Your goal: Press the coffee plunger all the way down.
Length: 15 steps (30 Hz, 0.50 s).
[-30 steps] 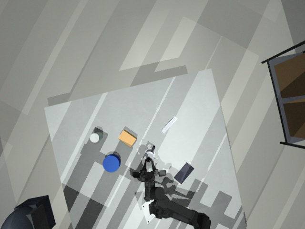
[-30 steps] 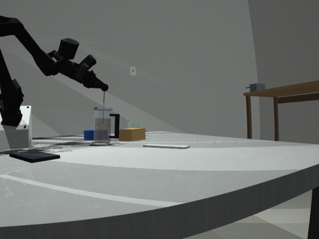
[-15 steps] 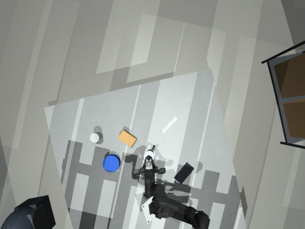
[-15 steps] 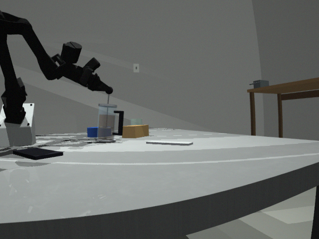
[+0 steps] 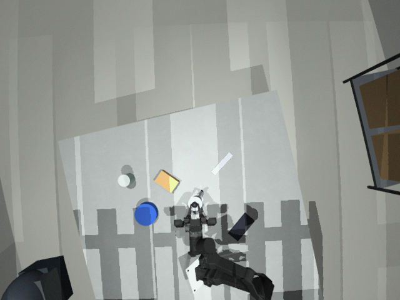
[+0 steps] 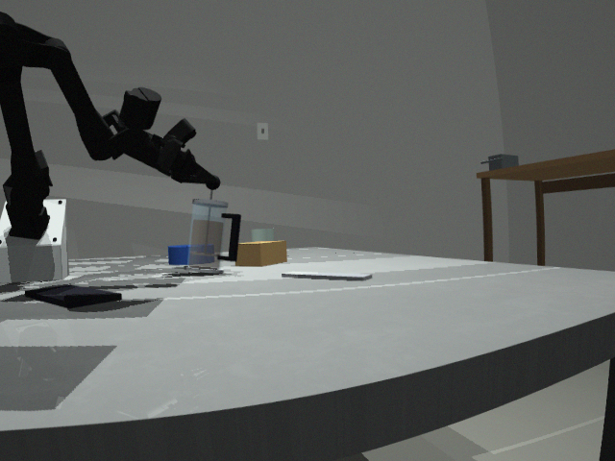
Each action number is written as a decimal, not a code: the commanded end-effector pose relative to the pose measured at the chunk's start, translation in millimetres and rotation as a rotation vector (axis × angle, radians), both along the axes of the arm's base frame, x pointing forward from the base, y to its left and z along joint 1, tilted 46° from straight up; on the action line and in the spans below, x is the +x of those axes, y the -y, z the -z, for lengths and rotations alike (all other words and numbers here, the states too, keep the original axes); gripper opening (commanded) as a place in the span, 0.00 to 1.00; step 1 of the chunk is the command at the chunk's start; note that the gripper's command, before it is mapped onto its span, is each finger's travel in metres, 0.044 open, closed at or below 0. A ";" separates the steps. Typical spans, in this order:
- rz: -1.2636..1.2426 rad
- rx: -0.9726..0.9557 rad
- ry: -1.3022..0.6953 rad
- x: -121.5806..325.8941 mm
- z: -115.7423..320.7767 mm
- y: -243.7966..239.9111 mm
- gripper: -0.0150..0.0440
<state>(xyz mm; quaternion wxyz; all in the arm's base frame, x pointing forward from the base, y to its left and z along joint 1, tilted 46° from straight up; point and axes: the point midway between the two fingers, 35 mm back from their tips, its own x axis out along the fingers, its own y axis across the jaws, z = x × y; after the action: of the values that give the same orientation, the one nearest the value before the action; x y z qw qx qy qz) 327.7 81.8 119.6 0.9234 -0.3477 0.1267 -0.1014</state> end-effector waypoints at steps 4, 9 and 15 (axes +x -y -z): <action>0.027 -0.026 -0.028 1.9 8.2 7.9 0.45; 0.027 -0.026 -0.027 2.7 8.3 7.1 0.45; 0.027 -0.026 -0.027 3.6 8.5 6.3 0.45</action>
<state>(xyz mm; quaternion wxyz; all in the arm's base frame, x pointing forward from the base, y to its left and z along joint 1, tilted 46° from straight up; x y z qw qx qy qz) 330.5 80.1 115.8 0.9203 -0.3529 0.1330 -0.1042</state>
